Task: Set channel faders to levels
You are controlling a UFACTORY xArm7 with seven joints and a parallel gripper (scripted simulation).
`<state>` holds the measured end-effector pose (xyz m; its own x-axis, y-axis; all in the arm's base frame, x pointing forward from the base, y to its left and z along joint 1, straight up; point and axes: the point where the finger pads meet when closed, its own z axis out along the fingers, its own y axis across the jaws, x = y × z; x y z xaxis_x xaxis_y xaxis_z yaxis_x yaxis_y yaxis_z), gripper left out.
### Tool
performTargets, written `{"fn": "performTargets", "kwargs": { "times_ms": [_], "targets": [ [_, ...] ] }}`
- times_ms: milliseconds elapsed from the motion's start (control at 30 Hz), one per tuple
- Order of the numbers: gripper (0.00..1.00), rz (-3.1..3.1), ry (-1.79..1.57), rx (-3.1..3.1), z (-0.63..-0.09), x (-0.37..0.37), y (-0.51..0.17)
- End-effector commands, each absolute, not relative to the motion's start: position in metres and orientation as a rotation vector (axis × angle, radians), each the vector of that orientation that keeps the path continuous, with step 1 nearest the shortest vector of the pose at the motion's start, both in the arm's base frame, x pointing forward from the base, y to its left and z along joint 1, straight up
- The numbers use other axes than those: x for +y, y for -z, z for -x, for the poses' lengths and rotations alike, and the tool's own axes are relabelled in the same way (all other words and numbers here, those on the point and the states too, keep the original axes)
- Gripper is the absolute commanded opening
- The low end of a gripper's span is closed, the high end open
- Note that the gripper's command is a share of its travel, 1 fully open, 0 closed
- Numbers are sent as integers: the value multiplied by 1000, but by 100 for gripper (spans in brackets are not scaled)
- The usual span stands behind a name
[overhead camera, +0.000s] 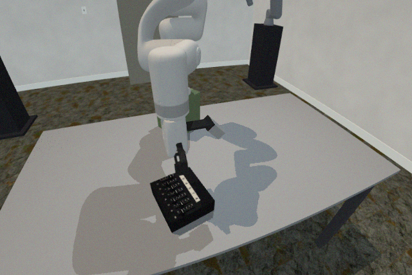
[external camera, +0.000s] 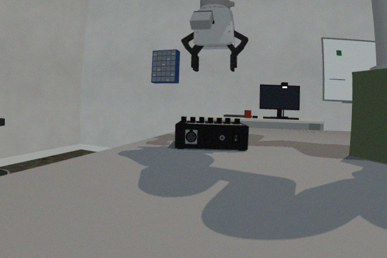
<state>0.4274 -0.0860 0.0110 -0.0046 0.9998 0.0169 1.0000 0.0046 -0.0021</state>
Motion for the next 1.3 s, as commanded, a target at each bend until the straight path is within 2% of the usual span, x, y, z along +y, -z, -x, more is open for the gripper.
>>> {"fn": "performTargets", "kwargs": {
  "times_ms": [0,633,967,1267],
  "targets": [
    [100,2221,5,-2227,-429,-88,-12],
    [100,2213,5,-2229,-429,-89,-11],
    [100,1830,227,-2278,-426,-119,52],
    [100,1808,253,-2280,-427,-119,56]
  ]
}}
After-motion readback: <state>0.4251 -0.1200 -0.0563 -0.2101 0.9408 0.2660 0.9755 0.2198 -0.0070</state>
